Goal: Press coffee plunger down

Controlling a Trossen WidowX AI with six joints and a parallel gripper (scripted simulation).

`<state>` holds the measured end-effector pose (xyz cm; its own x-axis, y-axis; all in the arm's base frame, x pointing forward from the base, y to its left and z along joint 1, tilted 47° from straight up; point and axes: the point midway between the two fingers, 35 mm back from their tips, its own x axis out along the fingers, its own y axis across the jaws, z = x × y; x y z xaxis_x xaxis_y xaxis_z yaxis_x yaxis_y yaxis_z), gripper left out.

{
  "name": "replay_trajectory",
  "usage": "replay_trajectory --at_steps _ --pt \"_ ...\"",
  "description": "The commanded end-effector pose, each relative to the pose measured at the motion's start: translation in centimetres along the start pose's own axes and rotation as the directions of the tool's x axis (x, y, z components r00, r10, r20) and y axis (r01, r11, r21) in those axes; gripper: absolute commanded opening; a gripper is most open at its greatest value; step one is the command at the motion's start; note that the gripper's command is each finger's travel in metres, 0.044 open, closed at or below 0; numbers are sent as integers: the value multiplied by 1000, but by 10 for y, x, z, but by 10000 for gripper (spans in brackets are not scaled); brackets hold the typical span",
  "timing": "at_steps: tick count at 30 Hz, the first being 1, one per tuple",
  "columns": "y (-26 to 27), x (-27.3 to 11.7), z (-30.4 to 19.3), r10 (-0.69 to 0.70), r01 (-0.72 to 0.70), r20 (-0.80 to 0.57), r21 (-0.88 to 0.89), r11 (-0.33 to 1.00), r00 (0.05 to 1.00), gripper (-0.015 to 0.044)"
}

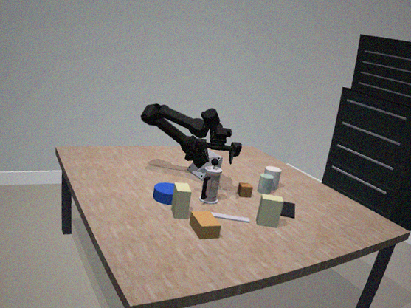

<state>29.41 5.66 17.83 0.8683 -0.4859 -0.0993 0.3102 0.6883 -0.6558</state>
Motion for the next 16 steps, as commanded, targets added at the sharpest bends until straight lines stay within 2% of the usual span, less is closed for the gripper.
replay_trajectory --at_steps 1,7,16 --pt "1 -13 18 6 -6 -7 18 1000 1000 440" --pt "-11 -54 52 -10 11 2 -5 1000 1000 440" --pt "-12 -55 53 -12 12 4 -6 1000 1000 440"
